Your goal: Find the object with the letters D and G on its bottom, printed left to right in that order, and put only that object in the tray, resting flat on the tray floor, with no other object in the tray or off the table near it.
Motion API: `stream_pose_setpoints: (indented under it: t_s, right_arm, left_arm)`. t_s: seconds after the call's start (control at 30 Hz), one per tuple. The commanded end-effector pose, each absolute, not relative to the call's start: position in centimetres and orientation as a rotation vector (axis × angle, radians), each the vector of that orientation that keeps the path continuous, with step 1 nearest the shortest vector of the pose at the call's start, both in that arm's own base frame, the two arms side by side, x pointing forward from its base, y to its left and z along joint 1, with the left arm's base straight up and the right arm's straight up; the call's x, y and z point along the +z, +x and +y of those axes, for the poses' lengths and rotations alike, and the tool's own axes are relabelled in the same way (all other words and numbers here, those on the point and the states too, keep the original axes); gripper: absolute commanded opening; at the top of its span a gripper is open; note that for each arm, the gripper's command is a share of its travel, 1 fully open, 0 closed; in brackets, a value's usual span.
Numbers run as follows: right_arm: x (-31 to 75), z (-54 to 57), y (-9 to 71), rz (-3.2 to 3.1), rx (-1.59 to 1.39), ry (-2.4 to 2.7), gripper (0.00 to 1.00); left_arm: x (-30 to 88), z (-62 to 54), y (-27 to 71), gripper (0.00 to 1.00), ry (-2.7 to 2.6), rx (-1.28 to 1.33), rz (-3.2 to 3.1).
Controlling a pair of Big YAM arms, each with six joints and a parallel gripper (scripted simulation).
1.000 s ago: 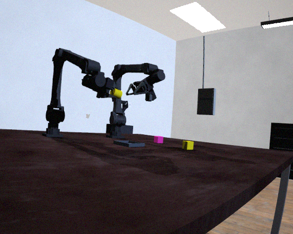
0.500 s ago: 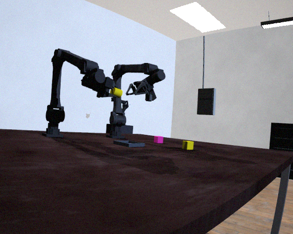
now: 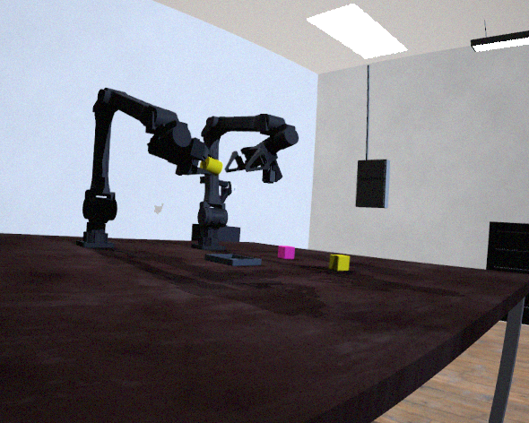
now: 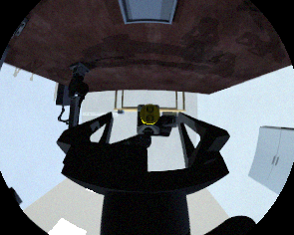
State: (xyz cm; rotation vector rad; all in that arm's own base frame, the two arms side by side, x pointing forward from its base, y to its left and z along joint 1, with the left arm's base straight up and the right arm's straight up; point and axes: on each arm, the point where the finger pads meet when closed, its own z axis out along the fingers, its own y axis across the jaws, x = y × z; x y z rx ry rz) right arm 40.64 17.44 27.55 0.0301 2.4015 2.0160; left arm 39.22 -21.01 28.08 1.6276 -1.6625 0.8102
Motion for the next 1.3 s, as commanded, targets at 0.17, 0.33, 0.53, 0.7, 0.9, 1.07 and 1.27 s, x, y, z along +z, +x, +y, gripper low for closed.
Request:
stream_pose_setpoints:
  t_s: [0.17,0.33,0.53,0.7,0.9,1.07,1.27]
  right_arm:
    - [30.7,18.0,41.5,2.371,1.938,-0.088,0.38]
    - [31.1,18.0,41.1,2.466,1.824,-0.076,0.38]
    - [30.4,18.0,41.4,2.531,1.774,-0.043,0.38]
    - [30.1,18.1,41.3,2.614,1.669,-0.023,0.38]
    - [29.9,18.0,41.3,2.664,1.590,-0.018,0.38]
    - [29.8,17.8,41.4,2.672,1.571,-0.011,0.38]
    - [29.4,17.3,42.2,2.680,1.560,0.002,0.38]
  left_arm:
    - [32.3,-20.6,40.6,1.00,1.480,1.038,-1.893]
    - [34.5,-20.0,40.0,1.00,1.331,1.161,-2.085]
    - [35.6,-19.7,39.7,1.00,1.170,1.276,-2.256]
    - [37.2,-19.2,38.9,1.00,0.996,1.371,-2.427]
    - [38.9,-18.8,38.2,1.00,0.787,1.467,-2.607]
    - [39.4,-18.6,38.1,1.00,0.658,1.508,-2.702]
    - [41.6,-18.0,37.0,1.00,0.370,1.590,-2.898]
